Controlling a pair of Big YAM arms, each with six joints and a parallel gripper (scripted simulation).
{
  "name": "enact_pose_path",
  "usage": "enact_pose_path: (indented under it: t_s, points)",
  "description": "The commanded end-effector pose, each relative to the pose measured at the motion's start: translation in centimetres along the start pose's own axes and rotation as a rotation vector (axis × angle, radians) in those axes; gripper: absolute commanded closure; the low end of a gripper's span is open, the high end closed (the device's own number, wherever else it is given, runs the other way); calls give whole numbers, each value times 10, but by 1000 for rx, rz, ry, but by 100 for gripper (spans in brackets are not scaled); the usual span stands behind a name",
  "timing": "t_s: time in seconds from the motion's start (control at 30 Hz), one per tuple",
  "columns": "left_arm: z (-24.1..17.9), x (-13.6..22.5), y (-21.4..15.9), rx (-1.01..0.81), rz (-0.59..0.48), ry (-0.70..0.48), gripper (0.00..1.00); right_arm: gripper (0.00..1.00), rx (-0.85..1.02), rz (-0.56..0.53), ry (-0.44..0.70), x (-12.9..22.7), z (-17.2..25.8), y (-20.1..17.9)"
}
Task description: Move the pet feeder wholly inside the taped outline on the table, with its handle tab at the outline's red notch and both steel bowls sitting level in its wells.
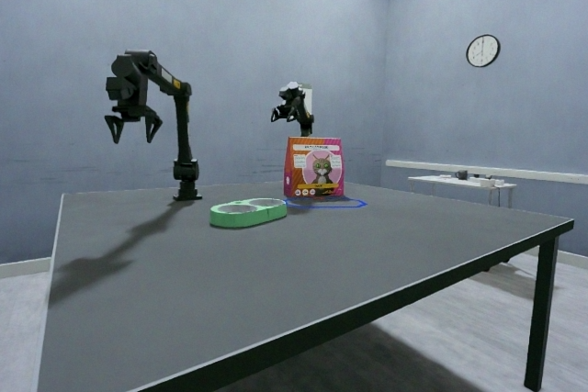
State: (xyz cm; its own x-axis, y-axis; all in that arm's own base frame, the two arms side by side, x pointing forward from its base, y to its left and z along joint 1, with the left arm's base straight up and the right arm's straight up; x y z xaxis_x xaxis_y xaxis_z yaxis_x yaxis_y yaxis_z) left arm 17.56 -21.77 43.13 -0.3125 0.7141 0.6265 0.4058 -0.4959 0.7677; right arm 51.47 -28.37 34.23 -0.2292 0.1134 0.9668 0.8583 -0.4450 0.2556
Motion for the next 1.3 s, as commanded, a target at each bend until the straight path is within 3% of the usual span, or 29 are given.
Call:
enact_pose_path:
  t_s: [0.0,0.57,0.77,1.03,1.1,1.27]
  points:
    - [-1,5,6,-5,-20,0,0,0,1,-29,-2,12,0,3]
    - [-1,5,6,-5,-20,0,0,0,1,-29,-2,12,0,3]
    - [1,-21,47,38,-113,12,0,0,79,-62,13,10,19,-17]
    - [10,-116,103,88,-256,91,0,0,308,-181,88,-20,93,-113]
    - [10,-116,103,88,-256,91,0,0,308,-181,88,-20,93,-113]
    - [11,-151,117,104,-309,119,0,0,449,-256,143,-42,143,-180]
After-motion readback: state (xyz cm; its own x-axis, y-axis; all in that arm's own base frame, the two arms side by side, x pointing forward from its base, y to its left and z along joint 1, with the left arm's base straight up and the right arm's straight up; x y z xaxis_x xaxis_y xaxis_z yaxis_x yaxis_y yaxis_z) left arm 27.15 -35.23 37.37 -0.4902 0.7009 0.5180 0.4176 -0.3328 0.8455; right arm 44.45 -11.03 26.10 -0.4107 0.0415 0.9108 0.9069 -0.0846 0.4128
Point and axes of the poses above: on each arm, the point where the finger pads meet when closed, its own x axis back along the fingers, its own z axis across the jaws, y = z × x, the point moved 7 cm from there along x, back along the fingers, and after that the axes turned 9 degrees about x, right-handed, at the moved point
